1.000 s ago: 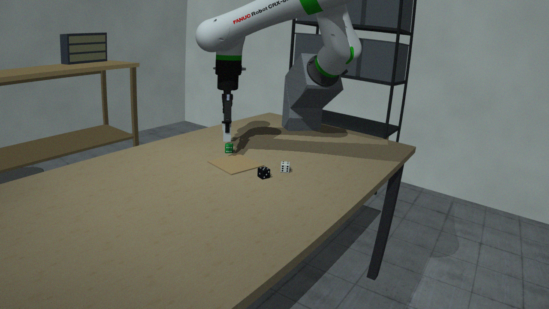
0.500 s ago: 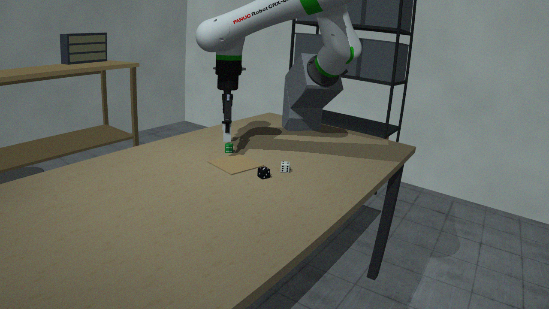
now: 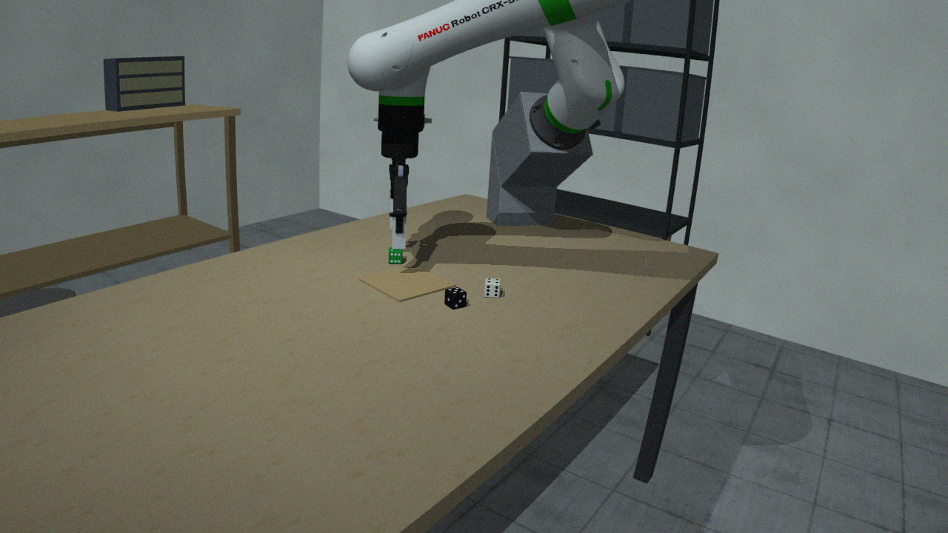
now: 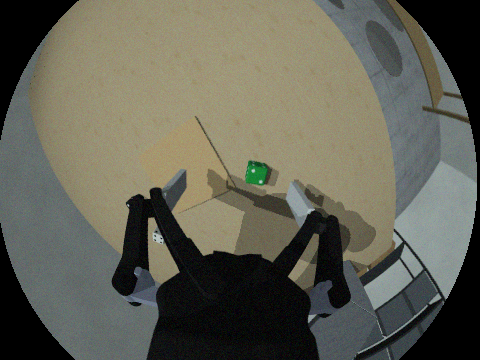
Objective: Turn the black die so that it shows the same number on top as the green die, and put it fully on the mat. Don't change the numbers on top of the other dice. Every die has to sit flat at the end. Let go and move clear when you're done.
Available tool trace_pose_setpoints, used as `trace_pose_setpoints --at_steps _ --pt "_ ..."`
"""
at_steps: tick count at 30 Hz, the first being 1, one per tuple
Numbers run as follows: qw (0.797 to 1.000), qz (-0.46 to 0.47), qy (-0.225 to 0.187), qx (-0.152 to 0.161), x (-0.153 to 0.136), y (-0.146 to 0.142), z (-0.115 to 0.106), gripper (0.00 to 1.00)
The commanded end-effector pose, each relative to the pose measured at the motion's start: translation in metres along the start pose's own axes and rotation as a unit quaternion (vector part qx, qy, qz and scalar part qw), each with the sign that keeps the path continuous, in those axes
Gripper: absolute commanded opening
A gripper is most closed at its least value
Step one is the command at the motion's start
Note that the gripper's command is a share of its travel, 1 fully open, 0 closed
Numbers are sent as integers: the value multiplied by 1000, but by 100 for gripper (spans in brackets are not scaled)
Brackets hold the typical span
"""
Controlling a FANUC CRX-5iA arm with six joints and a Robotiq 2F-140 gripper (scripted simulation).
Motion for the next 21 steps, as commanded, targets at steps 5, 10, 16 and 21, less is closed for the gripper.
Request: trace_pose_setpoints --at_steps 5,10,16,21 --pt "1000 0 1 -1 -35 -46 0 100" --pt "1000 0 1 -1 -51 -67 0 100" --pt "1000 0 1 -1 -86 -113 0 100" --pt "1000 0 1 -1 -111 -145 0 100"
Point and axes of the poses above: the point where the finger pads meet when closed, its own z axis out along the fingers, its own y axis across the jaws, x = y × z, the point moved 9 cm from there along -z, back along the fingers, and after that the axes turned 15 degrees about z, right-handed, at the moved point
